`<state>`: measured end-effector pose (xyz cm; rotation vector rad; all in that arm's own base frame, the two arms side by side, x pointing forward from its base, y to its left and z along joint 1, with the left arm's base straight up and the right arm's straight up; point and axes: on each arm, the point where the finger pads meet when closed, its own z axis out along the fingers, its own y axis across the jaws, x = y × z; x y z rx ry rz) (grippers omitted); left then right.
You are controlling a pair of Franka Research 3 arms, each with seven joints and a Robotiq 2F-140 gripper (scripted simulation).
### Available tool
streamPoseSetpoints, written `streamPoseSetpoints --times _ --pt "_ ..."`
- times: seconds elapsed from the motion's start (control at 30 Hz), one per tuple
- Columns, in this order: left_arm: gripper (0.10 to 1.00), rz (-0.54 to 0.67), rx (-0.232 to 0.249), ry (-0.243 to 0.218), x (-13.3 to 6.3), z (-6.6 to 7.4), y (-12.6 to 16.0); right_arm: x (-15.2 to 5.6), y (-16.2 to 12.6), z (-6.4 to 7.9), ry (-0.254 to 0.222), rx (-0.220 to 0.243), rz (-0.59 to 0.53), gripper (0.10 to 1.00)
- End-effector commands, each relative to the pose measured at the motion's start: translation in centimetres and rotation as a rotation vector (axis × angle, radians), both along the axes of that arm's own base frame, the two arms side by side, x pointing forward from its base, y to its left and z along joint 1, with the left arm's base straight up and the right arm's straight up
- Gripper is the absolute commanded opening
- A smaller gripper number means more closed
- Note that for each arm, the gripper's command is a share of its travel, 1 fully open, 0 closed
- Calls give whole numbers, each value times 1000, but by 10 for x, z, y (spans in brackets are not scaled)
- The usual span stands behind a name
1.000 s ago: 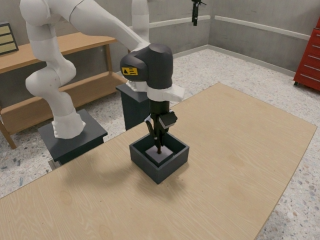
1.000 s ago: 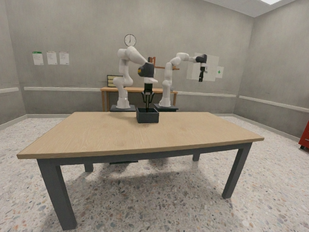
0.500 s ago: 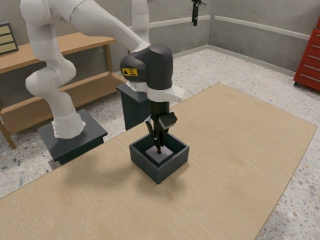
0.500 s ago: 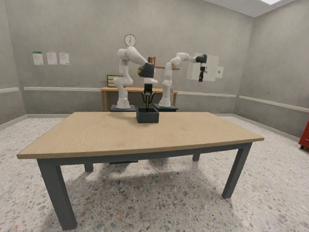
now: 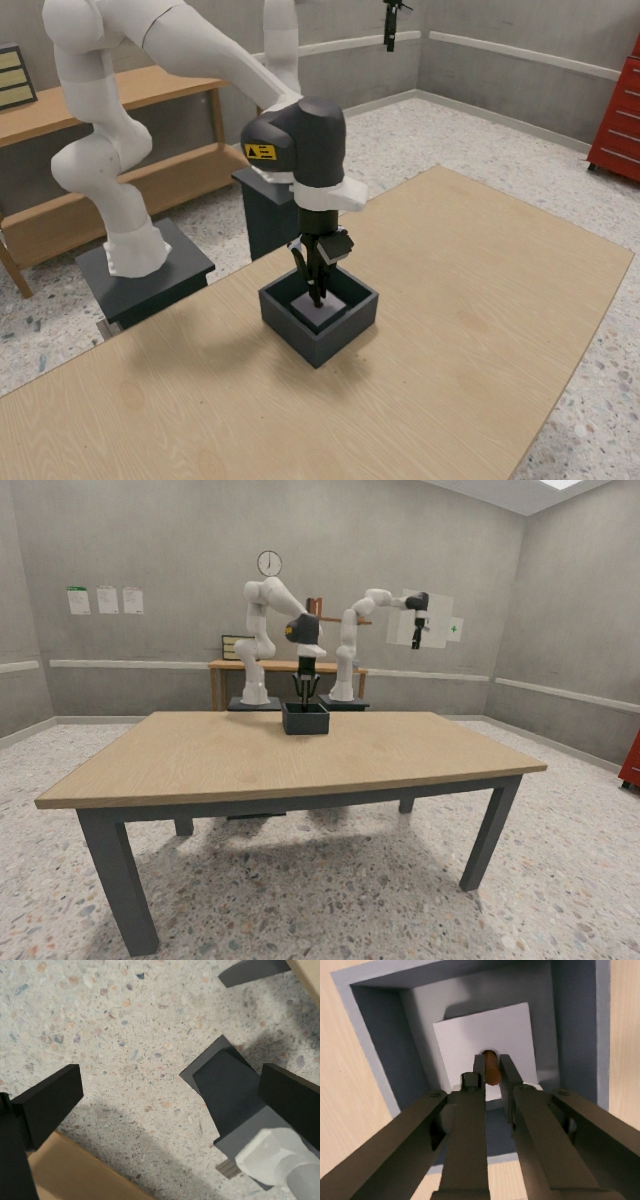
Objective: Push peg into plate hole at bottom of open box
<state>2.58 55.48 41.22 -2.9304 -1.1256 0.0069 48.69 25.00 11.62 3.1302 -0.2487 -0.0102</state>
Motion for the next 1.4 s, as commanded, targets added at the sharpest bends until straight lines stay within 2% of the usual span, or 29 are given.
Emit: streamPoseSetpoints --times 0.0,0.53,1.2,1.23,1.37 --pt "1000 5 -1 -5 0 1 -1 2 0 -5 -7 1 -2 99" --pt "1000 5 -1 -5 0 1 -1 2 0 -17 -7 1 -2 99" --pt "1000 5 -1 -5 0 1 -1 2 0 -18 -7 1 -2 99" --pt "1000 5 -1 -5 0 1 -1 2 0 -18 -7 1 -2 249" --pt "1000 5 -1 -5 0 1 -1 2 0 -18 -7 1 -2 249"
